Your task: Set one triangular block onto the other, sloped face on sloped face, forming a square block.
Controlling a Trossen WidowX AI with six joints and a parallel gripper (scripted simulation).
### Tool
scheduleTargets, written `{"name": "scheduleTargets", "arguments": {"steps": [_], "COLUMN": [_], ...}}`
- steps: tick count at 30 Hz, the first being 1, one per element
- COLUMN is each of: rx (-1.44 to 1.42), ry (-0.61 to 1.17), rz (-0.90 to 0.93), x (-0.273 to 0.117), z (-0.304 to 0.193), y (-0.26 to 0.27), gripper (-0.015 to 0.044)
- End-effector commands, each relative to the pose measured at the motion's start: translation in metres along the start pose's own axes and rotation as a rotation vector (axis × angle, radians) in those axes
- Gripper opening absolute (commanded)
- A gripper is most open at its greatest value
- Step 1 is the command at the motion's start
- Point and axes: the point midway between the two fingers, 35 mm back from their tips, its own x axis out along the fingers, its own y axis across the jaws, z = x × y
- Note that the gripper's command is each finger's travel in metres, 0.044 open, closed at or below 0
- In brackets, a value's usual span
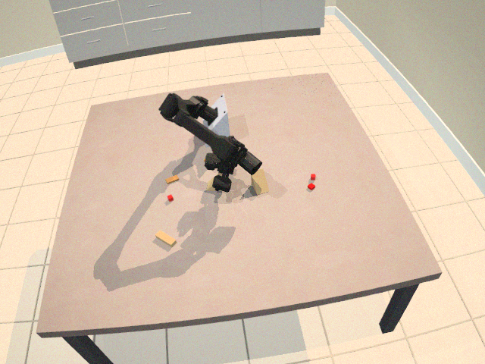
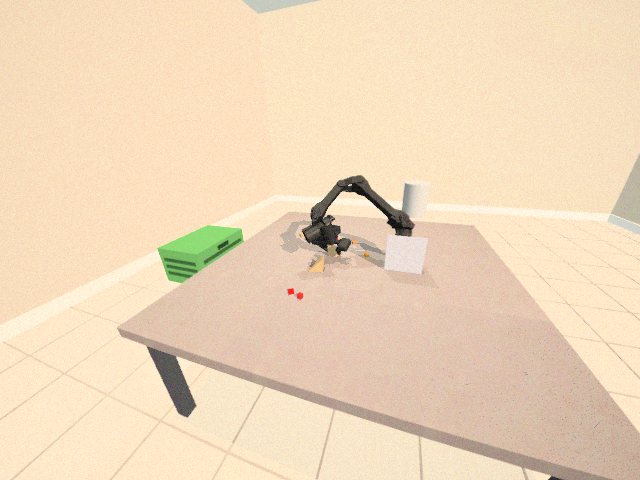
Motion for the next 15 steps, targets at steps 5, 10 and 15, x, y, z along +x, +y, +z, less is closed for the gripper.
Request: {"name": "scheduleTargets", "arguments": {"steps": [5,10,15], "rx": [-0.001,-0.001,0.0], "ry": [-0.002,-0.002,-0.001], "rz": [0.006,0.006,0.002], "x": [0.0002,0.0002,-0.0025], "z": [0.0007,0.0007,0.0015], "y": [0.001,0.001,0.0003], "gripper": [0.017,0.0098,0.0]}}
